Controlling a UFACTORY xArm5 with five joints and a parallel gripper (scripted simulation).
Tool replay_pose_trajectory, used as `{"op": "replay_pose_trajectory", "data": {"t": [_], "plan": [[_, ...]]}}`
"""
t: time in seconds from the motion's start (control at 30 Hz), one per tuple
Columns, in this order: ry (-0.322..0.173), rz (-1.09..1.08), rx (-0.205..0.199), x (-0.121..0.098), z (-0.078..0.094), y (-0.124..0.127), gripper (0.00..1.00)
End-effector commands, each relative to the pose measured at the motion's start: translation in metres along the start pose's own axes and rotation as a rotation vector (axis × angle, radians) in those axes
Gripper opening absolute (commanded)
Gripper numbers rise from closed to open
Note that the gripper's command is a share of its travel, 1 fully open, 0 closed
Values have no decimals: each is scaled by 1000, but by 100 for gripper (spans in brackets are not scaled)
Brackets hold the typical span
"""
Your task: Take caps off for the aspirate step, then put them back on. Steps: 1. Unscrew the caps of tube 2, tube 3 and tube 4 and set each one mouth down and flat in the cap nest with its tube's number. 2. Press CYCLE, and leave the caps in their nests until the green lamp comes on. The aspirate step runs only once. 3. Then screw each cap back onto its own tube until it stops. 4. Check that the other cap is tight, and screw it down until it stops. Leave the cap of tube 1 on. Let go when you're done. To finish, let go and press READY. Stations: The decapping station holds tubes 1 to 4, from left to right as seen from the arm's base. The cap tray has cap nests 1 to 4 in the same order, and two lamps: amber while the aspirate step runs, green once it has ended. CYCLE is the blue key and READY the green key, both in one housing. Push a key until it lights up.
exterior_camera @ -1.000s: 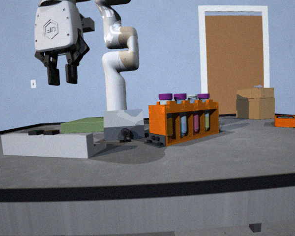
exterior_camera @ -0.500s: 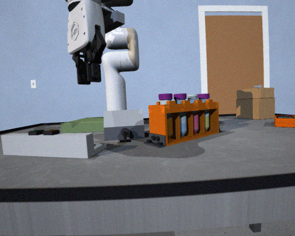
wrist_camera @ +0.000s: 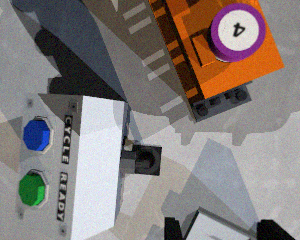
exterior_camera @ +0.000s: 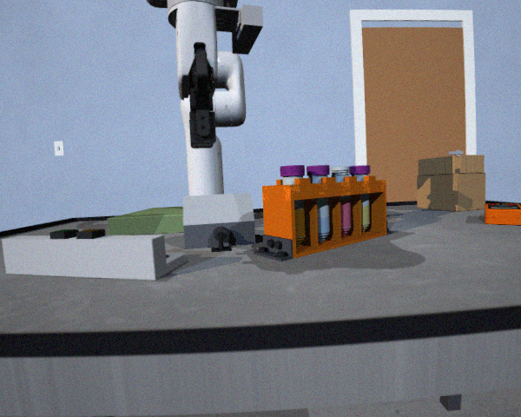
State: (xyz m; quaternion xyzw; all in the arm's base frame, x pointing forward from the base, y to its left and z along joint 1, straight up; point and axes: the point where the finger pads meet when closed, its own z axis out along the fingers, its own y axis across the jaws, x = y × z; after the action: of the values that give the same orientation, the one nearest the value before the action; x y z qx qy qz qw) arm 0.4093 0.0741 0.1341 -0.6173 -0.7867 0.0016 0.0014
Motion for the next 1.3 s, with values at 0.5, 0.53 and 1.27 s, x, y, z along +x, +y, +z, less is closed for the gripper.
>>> {"op": "replay_pose_trajectory", "data": {"t": [0.5, 0.53, 1.27], "plan": [[3, 389, -7, 101, -2, 0, 46], [3, 389, -7, 109, -2, 0, 46], [4, 389, -7, 169, 10, -1, 46]]}}
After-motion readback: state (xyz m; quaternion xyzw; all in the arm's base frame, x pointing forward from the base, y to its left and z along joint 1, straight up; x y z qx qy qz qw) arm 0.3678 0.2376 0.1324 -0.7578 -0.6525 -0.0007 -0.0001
